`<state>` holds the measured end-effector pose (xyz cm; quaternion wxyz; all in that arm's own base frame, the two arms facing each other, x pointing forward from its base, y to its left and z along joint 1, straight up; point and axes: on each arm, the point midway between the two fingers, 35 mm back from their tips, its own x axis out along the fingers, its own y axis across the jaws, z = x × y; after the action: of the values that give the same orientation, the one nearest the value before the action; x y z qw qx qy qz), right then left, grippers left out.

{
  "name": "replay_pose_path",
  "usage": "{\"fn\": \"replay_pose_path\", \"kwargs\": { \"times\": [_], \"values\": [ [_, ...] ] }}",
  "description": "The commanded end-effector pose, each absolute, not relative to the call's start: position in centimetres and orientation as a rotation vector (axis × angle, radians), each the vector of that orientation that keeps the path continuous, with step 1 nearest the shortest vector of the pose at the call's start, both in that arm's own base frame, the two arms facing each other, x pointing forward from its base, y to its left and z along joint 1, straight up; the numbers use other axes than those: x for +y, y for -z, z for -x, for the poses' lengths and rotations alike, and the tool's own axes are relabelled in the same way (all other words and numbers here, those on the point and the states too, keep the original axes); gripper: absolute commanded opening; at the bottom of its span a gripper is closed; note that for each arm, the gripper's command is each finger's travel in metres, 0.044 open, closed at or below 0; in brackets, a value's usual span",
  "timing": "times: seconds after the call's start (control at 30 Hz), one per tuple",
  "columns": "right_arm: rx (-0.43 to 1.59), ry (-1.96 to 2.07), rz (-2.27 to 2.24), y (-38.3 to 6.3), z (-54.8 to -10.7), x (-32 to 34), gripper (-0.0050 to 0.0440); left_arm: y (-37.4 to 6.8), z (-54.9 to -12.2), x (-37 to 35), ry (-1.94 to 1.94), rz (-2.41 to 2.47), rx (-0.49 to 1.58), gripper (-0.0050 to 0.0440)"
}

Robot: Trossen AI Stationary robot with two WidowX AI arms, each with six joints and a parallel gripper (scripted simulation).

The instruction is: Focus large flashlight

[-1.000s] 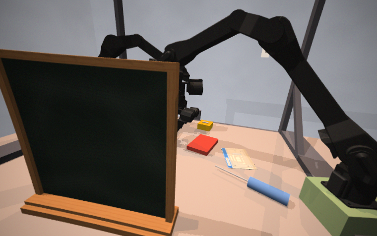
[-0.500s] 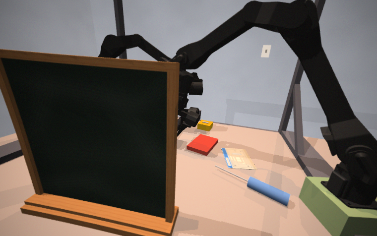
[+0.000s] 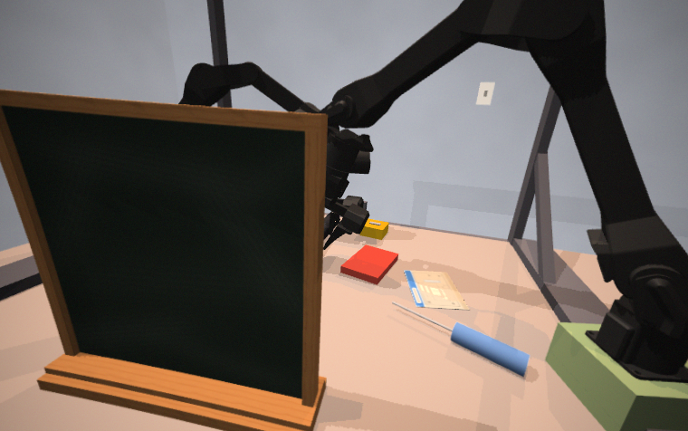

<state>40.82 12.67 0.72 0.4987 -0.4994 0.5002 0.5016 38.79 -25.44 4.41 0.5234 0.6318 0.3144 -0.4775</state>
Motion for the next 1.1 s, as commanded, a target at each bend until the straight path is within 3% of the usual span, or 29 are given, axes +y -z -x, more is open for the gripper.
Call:
{"fn": "replay_pose_path", "kwargs": {
  "times": [0.0, 1.07],
  "values": [
    [1.171, -1.193, 1.217, -2.4, -41.3, 12.9, 0.013, -5.4, -38.9, -25.4, 1.128, -1.511, 0.737, 0.044],
    [1.171, -1.193, 1.217, -2.4, -41.3, 12.9, 0.013, -1.8, -40.0, -25.7, 1.135, -1.514, 0.749, 0.044]
  ]
}}
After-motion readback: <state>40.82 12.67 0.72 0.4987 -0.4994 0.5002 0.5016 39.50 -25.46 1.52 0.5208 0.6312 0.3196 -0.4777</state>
